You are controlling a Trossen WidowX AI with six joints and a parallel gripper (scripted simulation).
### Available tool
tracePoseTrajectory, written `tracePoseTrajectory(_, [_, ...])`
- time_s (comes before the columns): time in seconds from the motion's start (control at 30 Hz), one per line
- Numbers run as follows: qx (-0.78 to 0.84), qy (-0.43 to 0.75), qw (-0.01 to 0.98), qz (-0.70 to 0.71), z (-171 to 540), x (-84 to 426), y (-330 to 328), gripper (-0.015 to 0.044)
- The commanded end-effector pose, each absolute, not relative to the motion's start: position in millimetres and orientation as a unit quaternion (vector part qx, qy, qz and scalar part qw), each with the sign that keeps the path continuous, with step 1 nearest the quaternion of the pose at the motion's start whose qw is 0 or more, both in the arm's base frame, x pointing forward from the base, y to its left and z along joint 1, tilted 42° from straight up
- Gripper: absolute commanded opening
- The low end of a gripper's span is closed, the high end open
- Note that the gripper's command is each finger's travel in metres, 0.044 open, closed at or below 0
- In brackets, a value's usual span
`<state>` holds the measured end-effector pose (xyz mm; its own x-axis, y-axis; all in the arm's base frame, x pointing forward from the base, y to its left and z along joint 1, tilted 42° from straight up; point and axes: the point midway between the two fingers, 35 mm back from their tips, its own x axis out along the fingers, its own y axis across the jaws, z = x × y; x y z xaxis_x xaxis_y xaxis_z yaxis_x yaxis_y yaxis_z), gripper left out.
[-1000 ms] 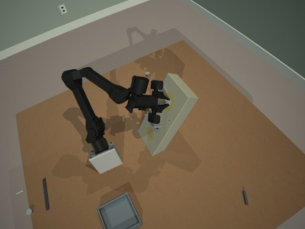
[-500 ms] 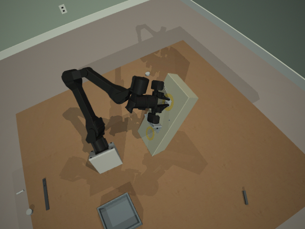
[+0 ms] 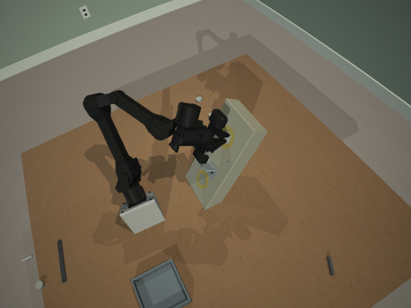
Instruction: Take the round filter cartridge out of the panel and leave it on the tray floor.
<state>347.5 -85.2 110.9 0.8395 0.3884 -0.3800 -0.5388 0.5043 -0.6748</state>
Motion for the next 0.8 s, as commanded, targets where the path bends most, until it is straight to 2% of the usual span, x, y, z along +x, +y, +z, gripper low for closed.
tracePoseTrajectory(0.0, [-0.370, 0.108, 0.885, 0.263, 110.0, 351.8, -82.6, 0.0000])
tracePoseTrajectory(0.77, [0.002, 0.201, 0.959, 0.200, 109.7, 352.6, -82.2, 0.0000])
